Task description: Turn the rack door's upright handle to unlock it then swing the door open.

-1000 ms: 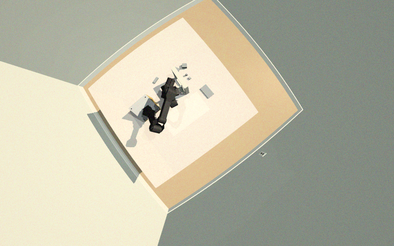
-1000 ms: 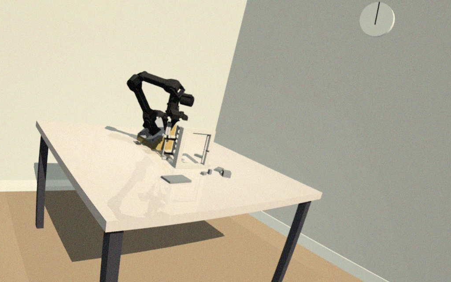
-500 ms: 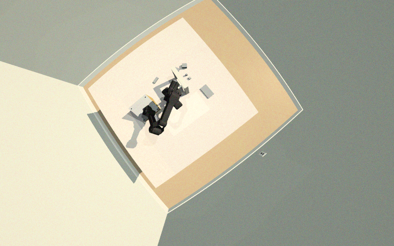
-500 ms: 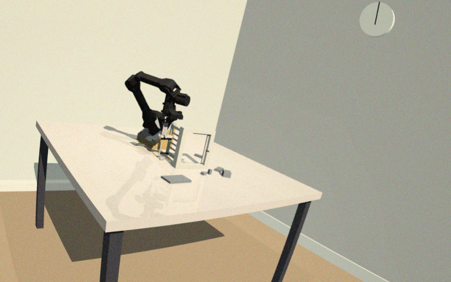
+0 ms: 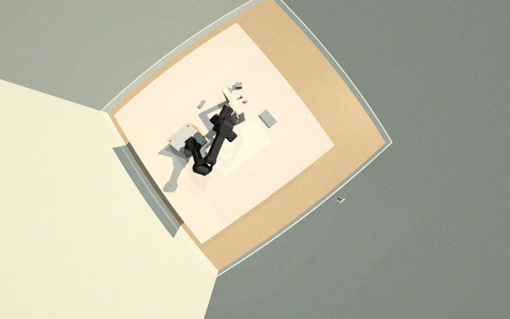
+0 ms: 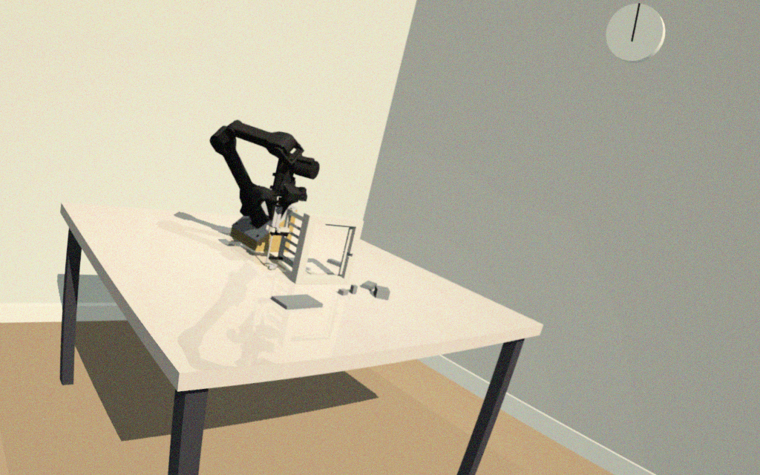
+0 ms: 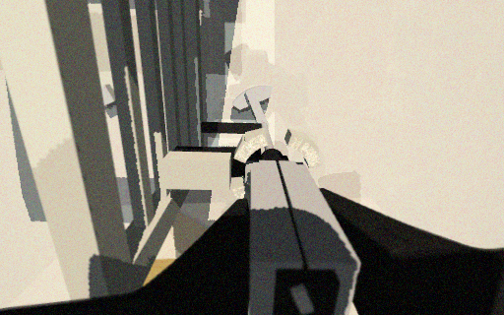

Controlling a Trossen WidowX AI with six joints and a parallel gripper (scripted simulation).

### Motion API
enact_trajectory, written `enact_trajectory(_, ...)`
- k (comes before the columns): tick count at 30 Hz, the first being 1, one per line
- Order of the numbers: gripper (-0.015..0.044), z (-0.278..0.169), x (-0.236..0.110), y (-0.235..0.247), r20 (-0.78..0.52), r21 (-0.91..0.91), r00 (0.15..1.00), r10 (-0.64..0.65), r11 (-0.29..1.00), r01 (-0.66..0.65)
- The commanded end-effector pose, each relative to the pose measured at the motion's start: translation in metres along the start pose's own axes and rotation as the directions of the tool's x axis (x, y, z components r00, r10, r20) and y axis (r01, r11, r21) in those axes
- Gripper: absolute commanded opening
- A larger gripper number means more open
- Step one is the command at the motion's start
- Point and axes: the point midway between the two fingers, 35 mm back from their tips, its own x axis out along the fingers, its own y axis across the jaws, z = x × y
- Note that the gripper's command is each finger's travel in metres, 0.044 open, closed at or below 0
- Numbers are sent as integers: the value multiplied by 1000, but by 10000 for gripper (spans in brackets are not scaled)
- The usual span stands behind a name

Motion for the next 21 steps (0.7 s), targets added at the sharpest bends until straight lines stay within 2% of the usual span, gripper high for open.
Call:
enact_trajectory(1, 105, 0, -1, -1, 3, -13, 1000, -4, 1000, 4)
enact_trajectory(8, 288, 0, -1, -1, 3, -13, 1000, -4, 1000, 4)
enact_trajectory(9, 298, 0, -1, -1, 3, -13, 1000, -4, 1000, 4)
enact_trajectory(21, 298, 0, -21, -1, 59, -34, 998, 15, 999, -13)
